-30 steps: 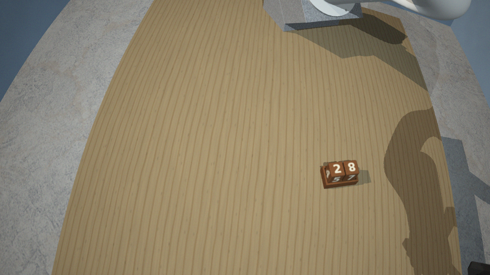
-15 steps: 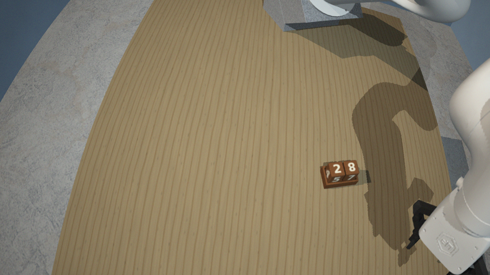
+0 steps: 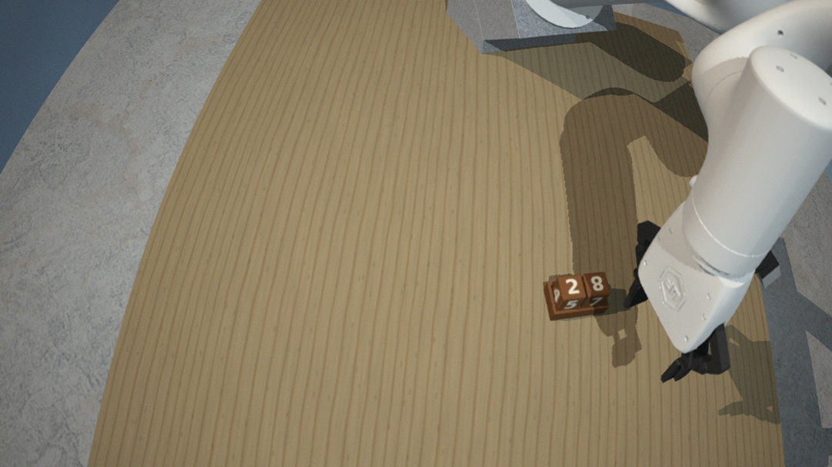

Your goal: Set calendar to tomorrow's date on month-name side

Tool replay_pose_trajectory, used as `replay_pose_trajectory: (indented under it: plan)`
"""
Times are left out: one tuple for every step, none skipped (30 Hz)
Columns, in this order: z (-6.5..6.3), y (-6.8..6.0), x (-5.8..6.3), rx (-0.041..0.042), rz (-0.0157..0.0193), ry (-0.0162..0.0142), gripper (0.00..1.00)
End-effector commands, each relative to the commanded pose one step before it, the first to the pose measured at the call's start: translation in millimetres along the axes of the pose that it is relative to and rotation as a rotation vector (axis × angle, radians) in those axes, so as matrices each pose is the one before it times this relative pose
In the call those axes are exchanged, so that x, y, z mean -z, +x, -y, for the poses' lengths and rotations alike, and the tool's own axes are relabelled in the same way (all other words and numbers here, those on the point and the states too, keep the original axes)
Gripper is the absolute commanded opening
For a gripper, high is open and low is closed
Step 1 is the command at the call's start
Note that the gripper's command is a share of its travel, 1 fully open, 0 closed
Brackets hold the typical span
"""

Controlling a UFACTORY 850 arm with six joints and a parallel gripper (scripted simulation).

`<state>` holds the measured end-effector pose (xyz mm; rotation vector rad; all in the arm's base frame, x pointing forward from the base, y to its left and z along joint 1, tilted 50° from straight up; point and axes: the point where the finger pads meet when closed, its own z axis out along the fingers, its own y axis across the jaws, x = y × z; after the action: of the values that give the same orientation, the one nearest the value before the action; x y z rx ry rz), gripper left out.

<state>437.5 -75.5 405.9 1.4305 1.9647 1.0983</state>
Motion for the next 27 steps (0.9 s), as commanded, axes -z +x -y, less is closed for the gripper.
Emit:
replay_pose_trajectory:
  plan:
    - [32.60,-0.10,0.76,-0.05016,0.01093,0.02011,1.00]
    - [8.88,0.35,-0.37,-0.01475,0.00255,0.00639,1.00]
    - [8.36,0.34,-0.36,-0.01394,0.00238,0.00598,1.00]
    - [7.84,0.34,-0.35,-0.01312,0.00222,0.00559,1.00]
    - [7.33,0.32,-0.34,-0.01231,0.00206,0.00520,1.00]
    - [6.83,0.31,-0.33,-0.01150,0.00191,0.00483,1.00]
    - [6.34,0.30,-0.31,-0.01070,0.00176,0.00446,1.00]
    - [5.86,0.28,-0.30,-0.00991,0.00162,0.00411,1.00]
    - [5.38,0.26,-0.28,-0.00913,0.00148,0.00377,1.00]
    - [4.92,0.25,-0.26,-0.00837,0.00134,0.00343,1.00]
    - [4.47,0.23,-0.24,-0.00762,0.00122,0.00311,1.00]
    - [4.04,0.21,-0.22,-0.00690,0.00109,0.00281,1.00]
    - [3.62,0.19,-0.20,-0.00619,0.00097,0.00251,1.00]
    - [3.22,0.17,-0.18,-0.00551,0.00086,0.00223,1.00]
    - [0.00,0.00,0.00,0.00000,0.00000,0.00000,1.00]
    - [0.00,0.00,0.00,0.00000,0.00000,0.00000,1.00]
    - [2.83,0.15,-0.16,-0.00486,0.00076,0.00196,1.00]
    - [2.47,0.13,-0.14,-0.00424,0.00066,0.00170,1.00]
    - [2.12,0.12,-0.13,-0.00364,0.00056,0.00146,1.00]
    - [1.80,0.10,-0.11,-0.00309,0.00047,0.00124,1.00]
    - [1.49,0.08,-0.09,-0.00257,0.00039,0.00103,1.00]
    - [1.21,0.07,-0.07,-0.00209,0.00032,0.00083,1.00]
    - [0.96,0.05,-0.06,-0.00165,0.00025,0.00066,1.00]
    - [0.73,0.04,-0.04,-0.00126,0.00019,0.00050,1.00]
    - [0.53,0.03,-0.03,-0.00092,0.00014,0.00037,1.00]
    - [0.36,0.02,-0.02,-0.00062,0.00010,0.00025,1.00]
    - [0.22,0.01,-0.01,-0.00038,0.00006,0.00015,1.00]
